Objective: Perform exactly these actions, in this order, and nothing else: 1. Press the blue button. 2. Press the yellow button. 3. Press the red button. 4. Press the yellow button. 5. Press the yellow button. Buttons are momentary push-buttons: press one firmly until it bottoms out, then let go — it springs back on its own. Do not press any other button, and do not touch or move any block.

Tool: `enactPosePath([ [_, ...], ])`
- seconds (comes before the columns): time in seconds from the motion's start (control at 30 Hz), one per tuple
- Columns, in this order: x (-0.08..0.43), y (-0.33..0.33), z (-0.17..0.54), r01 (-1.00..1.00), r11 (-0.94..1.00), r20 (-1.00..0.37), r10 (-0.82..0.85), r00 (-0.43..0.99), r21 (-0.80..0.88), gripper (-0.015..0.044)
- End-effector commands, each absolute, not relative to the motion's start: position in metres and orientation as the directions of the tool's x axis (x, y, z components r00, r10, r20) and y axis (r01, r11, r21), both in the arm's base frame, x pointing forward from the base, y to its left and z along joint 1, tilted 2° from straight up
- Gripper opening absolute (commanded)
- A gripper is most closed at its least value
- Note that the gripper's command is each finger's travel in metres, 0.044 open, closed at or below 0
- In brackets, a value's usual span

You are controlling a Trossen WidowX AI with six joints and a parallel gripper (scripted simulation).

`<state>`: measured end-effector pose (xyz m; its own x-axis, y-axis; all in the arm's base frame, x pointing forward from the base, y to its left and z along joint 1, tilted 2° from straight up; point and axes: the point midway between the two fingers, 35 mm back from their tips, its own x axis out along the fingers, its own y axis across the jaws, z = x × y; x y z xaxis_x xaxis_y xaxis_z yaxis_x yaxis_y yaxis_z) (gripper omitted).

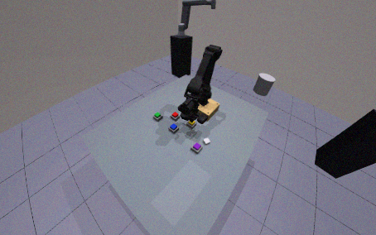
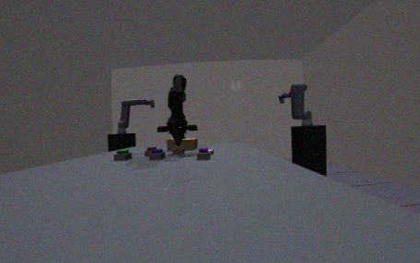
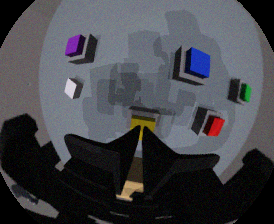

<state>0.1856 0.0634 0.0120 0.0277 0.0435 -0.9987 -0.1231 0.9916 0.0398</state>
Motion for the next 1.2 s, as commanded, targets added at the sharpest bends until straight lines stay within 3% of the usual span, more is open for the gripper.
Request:
enactPosePath([
  [0.0,0.182,0.063,0.006,-0.117,0.992,-0.999,0.041,0.018,0.039,0.002],
  [1.17,0.182,0.062,0.036,-0.117,0.992,-0.999,0.041,0.018,0.039,0.002],
])
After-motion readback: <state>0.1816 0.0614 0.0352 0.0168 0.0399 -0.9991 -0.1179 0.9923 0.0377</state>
